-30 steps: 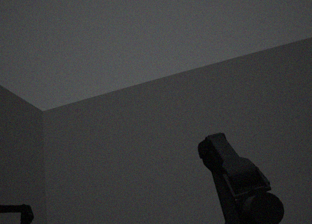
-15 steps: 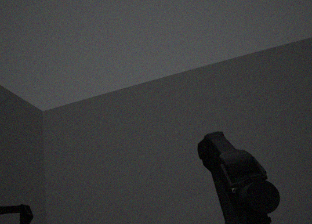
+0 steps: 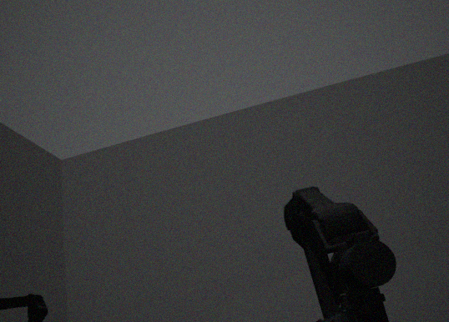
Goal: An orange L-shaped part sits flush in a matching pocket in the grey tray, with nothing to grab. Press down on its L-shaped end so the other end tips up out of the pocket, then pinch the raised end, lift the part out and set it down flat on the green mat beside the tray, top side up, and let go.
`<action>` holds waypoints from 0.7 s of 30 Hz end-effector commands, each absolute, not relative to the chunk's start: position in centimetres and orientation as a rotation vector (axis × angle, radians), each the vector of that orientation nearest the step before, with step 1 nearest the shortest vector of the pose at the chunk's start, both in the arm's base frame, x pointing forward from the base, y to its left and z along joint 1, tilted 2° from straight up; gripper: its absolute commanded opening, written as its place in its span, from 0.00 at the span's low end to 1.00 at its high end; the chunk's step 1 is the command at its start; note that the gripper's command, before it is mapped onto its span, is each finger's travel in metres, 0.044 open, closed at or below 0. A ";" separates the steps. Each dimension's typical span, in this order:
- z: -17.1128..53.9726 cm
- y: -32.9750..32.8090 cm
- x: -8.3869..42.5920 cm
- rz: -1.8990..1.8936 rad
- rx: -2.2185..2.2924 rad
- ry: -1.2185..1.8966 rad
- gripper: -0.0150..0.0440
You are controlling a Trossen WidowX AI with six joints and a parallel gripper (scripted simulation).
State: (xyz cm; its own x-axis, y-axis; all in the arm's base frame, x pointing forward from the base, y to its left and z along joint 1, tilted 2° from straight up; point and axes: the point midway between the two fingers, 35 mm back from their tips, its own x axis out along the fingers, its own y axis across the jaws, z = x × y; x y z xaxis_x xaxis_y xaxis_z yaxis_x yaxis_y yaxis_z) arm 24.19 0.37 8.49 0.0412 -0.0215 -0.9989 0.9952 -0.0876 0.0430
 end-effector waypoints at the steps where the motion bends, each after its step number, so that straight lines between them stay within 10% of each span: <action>1: 9.4 0.5 24.3 -1.244 1.287 1.118 0.25; 21: 11.5 0.5 24.2 -1.244 1.287 1.118 0.25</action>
